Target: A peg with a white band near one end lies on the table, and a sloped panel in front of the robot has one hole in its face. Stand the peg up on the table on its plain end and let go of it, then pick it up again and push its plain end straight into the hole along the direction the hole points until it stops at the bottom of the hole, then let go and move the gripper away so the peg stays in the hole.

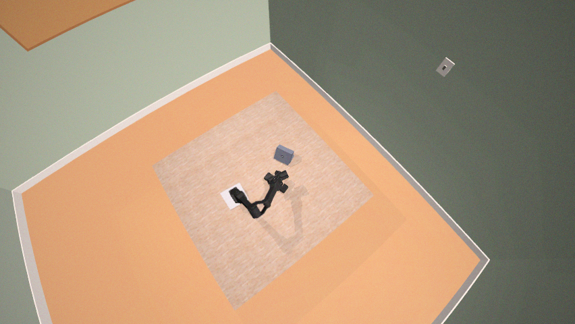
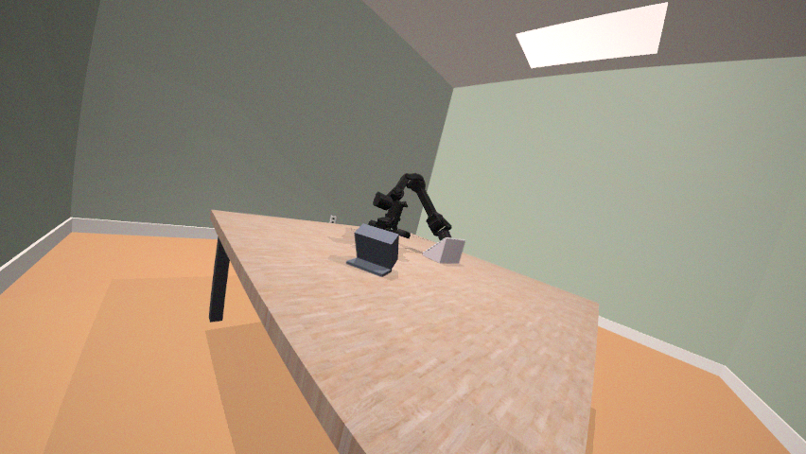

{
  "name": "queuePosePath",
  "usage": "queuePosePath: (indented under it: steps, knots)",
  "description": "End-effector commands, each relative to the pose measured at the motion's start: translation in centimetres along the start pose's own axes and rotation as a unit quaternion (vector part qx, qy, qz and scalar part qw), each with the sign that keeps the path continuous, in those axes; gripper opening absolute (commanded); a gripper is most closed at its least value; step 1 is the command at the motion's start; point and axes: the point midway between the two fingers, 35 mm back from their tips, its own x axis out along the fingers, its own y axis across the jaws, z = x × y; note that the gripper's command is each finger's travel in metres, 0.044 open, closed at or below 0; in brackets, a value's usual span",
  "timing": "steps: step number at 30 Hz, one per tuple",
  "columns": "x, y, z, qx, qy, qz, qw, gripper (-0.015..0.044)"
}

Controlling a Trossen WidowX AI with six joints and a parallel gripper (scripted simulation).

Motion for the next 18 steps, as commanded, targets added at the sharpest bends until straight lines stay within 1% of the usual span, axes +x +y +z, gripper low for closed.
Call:
queuePosePath:
  steps: [1, 18]
  knots:
    - [-0.24, 0.06, -0.26, -0.002, -0.018, 0.002, 1.0, 0.005]
    - [-1.18, 0.06, -0.89, -0.003, -0.092, 0.002, 0.996, 0.005]
